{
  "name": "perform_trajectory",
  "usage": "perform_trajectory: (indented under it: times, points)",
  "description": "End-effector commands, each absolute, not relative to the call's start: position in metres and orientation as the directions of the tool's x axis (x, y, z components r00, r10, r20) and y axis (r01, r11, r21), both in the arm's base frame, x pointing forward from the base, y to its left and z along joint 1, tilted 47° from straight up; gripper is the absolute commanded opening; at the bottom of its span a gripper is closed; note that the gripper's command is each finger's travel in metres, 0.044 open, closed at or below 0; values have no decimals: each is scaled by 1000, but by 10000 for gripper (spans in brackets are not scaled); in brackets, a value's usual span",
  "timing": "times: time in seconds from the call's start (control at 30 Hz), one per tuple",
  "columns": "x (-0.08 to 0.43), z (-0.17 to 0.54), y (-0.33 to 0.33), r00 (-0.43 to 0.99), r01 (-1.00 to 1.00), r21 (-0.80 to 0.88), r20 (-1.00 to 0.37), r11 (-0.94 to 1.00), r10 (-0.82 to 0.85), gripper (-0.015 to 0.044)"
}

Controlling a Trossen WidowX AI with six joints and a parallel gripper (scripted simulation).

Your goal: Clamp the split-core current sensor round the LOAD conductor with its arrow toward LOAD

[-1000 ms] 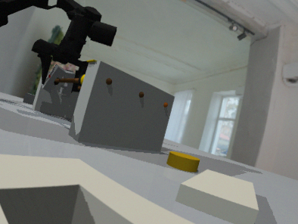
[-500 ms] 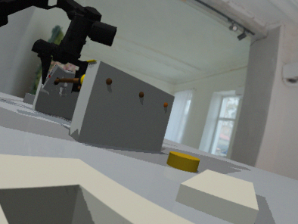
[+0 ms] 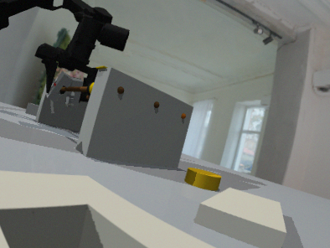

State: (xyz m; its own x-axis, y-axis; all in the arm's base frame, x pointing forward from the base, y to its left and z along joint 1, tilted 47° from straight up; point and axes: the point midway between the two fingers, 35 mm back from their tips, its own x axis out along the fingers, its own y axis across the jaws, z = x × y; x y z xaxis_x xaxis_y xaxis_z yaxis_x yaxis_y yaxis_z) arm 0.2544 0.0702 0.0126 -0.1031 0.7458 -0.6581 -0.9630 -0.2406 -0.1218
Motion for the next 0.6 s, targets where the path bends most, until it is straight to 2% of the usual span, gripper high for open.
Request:
perform_trajectory:
  times: [0.0, 0.57]
  points:
    - [258, 11, 61, -84, -963, -131, -681, -233, 728, 0]
    - [254, 13, 70, -103, -963, -122, -658, -241, 746, 0]
